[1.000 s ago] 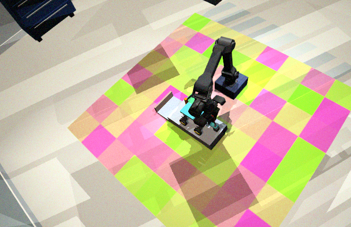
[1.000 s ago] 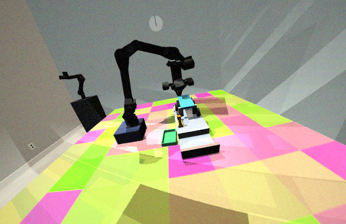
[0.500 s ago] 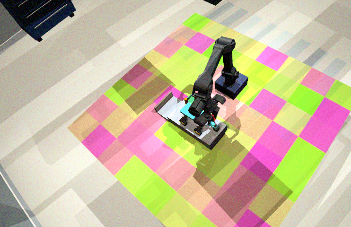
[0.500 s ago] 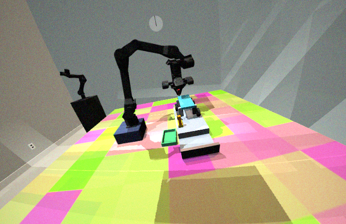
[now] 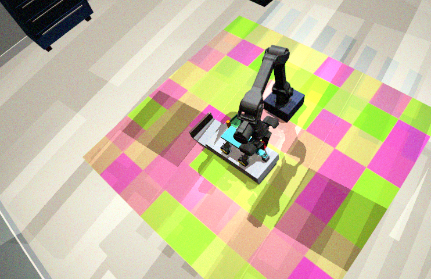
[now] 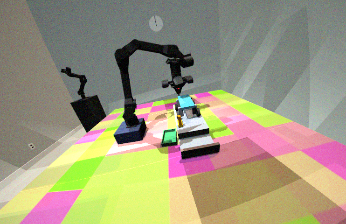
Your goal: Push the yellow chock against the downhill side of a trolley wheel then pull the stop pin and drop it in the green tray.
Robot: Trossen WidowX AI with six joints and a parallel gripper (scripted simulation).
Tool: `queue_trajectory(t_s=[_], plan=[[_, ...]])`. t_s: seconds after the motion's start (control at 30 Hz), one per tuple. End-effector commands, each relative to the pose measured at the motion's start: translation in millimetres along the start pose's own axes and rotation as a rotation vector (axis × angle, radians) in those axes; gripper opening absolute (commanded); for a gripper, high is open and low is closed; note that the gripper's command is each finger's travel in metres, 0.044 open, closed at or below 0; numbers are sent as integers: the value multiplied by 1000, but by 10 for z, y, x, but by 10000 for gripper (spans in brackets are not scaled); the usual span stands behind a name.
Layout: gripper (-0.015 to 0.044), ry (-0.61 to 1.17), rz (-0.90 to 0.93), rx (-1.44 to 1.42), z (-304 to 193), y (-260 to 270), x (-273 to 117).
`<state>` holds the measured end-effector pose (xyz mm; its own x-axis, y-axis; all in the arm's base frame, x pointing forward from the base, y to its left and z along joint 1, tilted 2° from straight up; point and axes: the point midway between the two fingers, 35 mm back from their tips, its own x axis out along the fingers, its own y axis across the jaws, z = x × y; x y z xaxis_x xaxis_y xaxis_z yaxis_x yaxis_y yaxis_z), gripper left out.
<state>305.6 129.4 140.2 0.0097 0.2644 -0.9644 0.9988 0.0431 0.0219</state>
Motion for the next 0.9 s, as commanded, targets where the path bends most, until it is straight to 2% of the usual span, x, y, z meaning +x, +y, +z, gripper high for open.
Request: queue_trajectory(t_s=[0.0,0.43,0.87], plan=[[0,5,7,1,-74,12,-2],[0,6,7,1,-239,9,6],[0,7,3,2,-237,-421,46]])
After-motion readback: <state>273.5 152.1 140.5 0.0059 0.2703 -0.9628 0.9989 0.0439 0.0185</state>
